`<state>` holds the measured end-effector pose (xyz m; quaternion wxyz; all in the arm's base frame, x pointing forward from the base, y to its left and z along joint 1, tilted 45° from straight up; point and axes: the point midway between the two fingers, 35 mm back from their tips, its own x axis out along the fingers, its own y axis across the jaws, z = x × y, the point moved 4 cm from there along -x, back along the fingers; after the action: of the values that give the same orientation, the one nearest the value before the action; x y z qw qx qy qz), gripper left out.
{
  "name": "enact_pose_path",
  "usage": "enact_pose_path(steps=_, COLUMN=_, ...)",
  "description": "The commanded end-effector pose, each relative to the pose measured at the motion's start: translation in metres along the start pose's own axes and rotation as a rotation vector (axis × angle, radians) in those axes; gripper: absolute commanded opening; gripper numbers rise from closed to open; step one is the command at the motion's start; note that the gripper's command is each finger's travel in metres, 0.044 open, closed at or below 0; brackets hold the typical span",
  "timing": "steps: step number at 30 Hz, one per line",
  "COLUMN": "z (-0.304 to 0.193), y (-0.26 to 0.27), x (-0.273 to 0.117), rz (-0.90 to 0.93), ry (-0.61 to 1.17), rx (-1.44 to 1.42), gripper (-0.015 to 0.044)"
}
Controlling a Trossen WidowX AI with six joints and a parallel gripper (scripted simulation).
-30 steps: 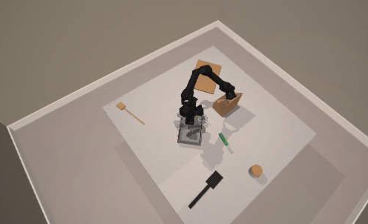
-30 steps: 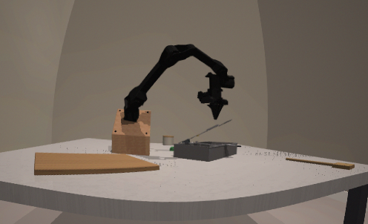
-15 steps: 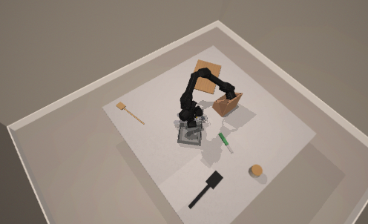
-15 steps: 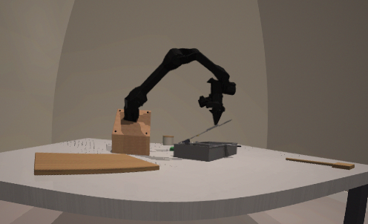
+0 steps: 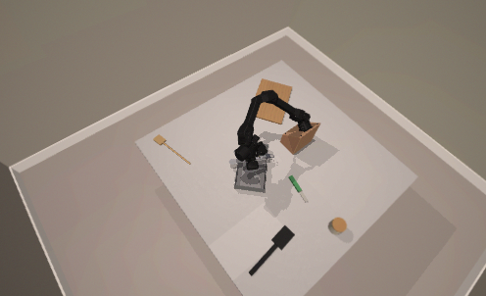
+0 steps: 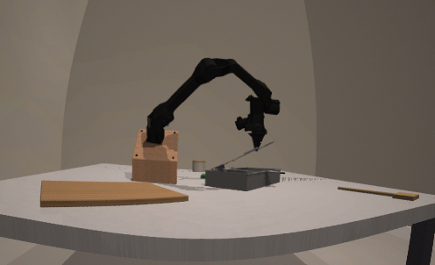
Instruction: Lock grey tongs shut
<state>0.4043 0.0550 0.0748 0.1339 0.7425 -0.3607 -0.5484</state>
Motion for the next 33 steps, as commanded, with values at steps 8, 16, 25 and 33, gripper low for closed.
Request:
enact_pose_path(steps=8, z=0.002, y=0.001, x=0.022, rz=0.008, ry=-0.004, rx=-0.011, gripper=-0.0150)
enact_pose_path(steps=16, z=0.002, y=0.001, x=0.035, rz=0.009, ry=-0.004, rx=-0.010, gripper=-0.0150)
enact_pose_path(steps=25, z=0.003, y=0.002, x=0.048, rz=0.010, ry=-0.003, rx=-0.010, gripper=-0.0150)
enact_pose_path(steps=33, z=0.003, y=0.003, x=0.048, rz=0.010, ry=-0.003, rx=-0.010, gripper=-0.0150)
